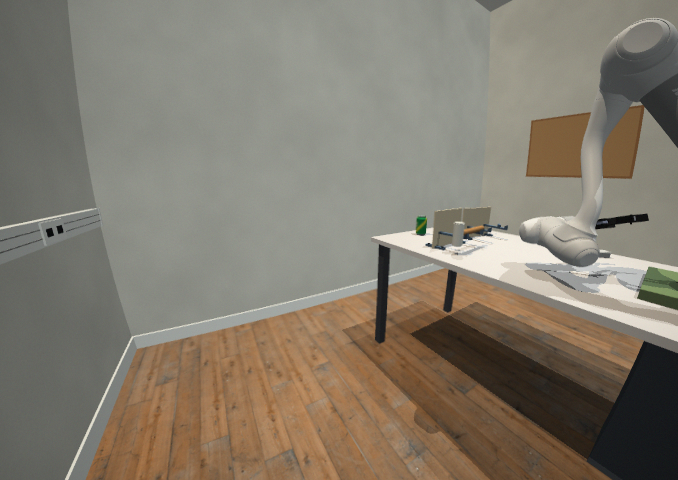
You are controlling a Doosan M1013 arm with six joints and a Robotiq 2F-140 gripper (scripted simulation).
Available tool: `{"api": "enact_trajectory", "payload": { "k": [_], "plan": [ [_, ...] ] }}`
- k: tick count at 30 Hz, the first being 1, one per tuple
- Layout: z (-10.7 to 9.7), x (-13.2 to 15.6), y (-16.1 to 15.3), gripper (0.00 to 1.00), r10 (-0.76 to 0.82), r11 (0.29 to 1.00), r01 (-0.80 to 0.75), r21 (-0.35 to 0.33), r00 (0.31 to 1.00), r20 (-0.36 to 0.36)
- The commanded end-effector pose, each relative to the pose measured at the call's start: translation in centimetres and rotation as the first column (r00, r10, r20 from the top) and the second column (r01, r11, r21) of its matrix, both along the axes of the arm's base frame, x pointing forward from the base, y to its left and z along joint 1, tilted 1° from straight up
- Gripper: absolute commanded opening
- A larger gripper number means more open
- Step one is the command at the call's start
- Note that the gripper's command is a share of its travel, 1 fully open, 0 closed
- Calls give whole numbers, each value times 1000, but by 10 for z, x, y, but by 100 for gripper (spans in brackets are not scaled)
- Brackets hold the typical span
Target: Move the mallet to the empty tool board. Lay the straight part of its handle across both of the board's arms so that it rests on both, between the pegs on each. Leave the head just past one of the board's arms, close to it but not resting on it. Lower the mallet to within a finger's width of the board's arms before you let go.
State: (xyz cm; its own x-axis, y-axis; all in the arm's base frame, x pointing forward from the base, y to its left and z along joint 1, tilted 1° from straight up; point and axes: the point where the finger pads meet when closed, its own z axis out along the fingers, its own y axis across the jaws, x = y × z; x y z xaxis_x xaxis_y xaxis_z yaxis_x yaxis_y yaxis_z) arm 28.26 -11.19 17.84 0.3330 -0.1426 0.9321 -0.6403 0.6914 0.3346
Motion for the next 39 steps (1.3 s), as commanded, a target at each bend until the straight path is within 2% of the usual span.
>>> {"api": "enact_trajectory", "payload": {
  "k": [1, 19, 23, 32, 34, 35, 39],
  "plan": [
    [0, 0, 0, 100, 0, 1000, 0, 0, 1000, 1],
    [0, 3, 1, 100, 1, 1000, -1, 8, 1000, 6],
    [-1, 46, 23, 100, 24, 992, -33, 123, 997, 78],
    [1, 120, 60, 100, 49, 945, -111, 307, 978, 204],
    [1, 120, 60, 100, 49, 945, -111, 307, 978, 204],
    [0, 144, 71, 100, 49, 922, -139, 362, 968, 245],
    [0, 174, 86, 100, 46, 888, -175, 426, 954, 296]
  ]
}}
